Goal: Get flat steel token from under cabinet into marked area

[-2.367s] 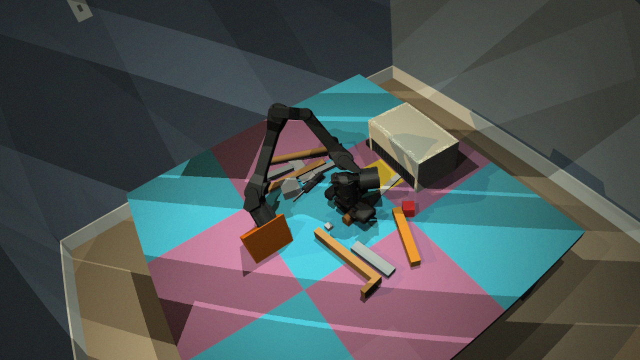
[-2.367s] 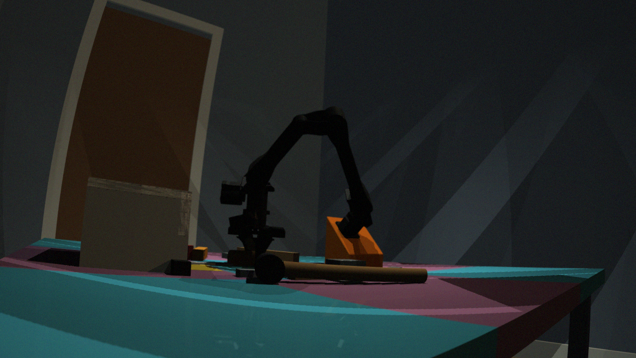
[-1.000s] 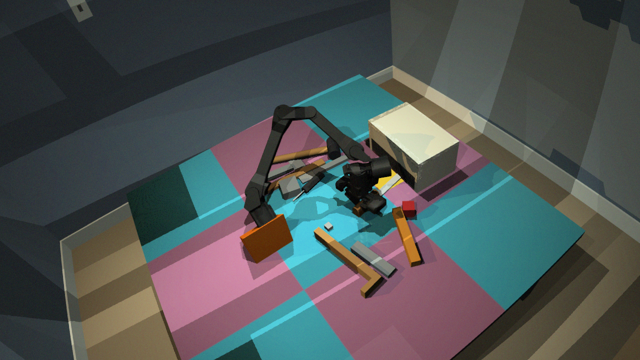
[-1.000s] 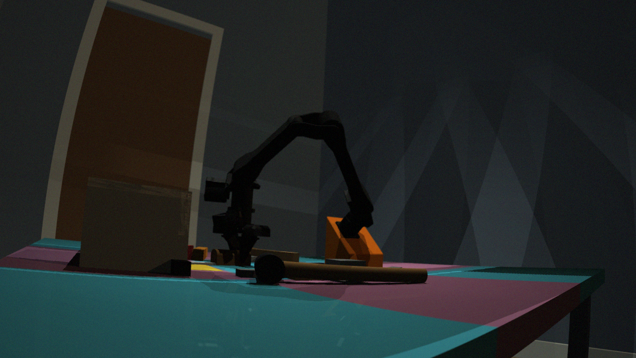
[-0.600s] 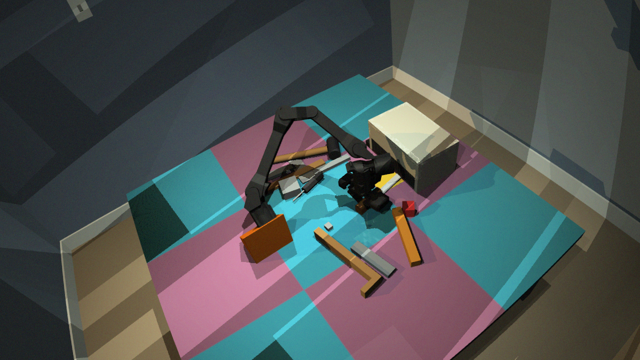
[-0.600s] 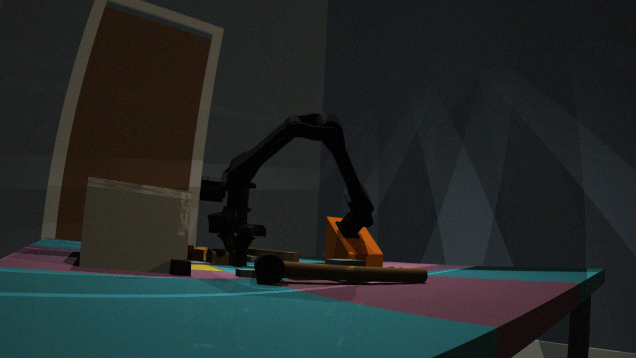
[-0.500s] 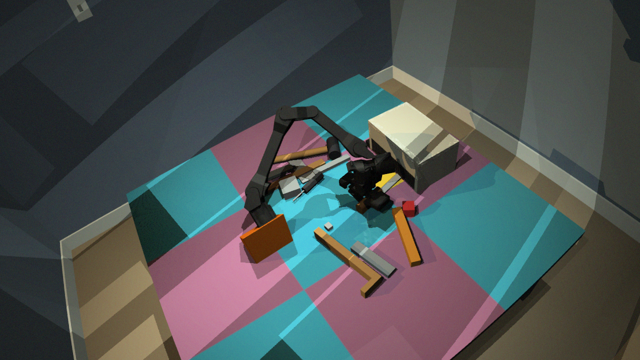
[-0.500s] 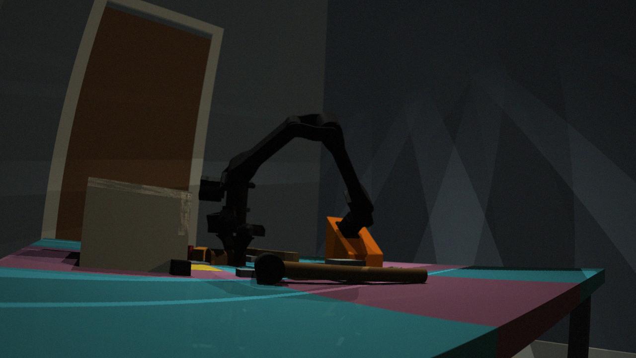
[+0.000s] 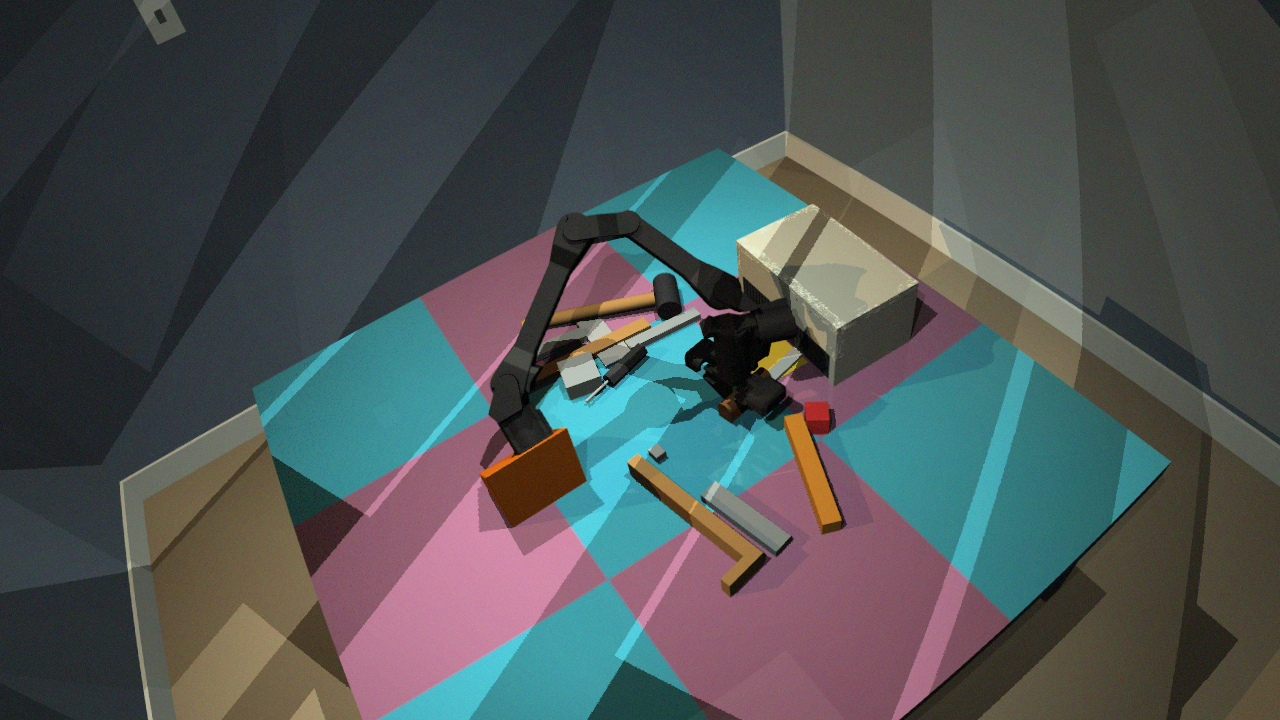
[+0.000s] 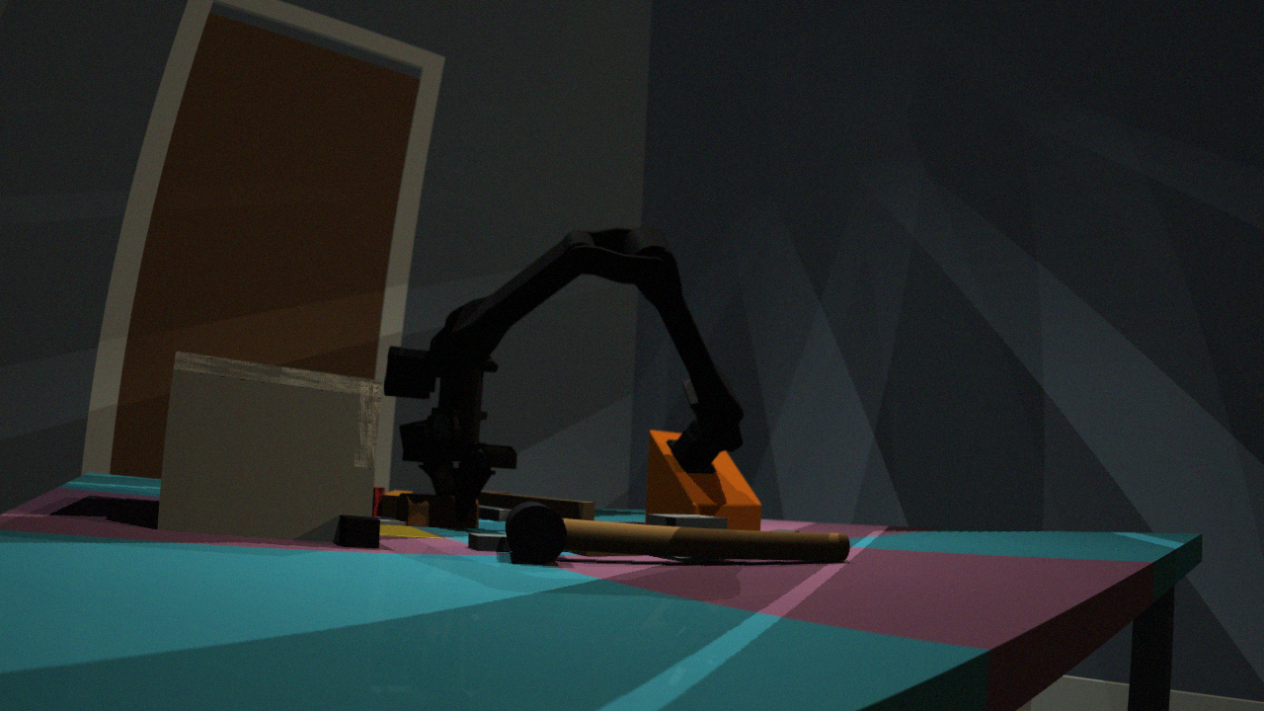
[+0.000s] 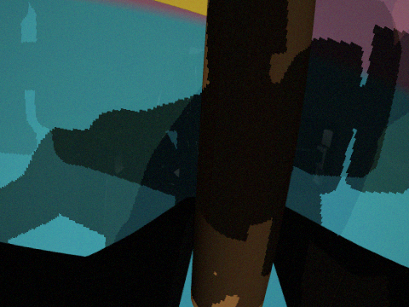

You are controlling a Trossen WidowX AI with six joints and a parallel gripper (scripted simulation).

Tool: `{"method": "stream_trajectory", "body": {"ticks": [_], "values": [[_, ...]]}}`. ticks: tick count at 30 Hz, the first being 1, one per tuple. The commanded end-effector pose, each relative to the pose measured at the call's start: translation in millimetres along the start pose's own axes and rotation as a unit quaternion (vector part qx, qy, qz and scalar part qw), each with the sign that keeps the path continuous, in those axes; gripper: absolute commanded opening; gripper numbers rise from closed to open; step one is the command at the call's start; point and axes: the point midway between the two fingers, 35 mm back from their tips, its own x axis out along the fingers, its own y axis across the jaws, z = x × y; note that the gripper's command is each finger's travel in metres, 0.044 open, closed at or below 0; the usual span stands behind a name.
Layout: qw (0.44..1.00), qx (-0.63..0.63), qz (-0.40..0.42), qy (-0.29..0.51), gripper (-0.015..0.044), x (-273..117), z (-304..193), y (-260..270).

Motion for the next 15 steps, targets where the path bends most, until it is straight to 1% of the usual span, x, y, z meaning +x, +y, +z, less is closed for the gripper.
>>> {"method": "stream_trajectory", "body": {"ticks": [1, 15], "values": [[1.000, 0.000, 0.000, -0.002, 0.0000, 0, 6, 0], [1.000, 0.000, 0.000, -0.003, 0.0000, 0, 21, 0]]}}
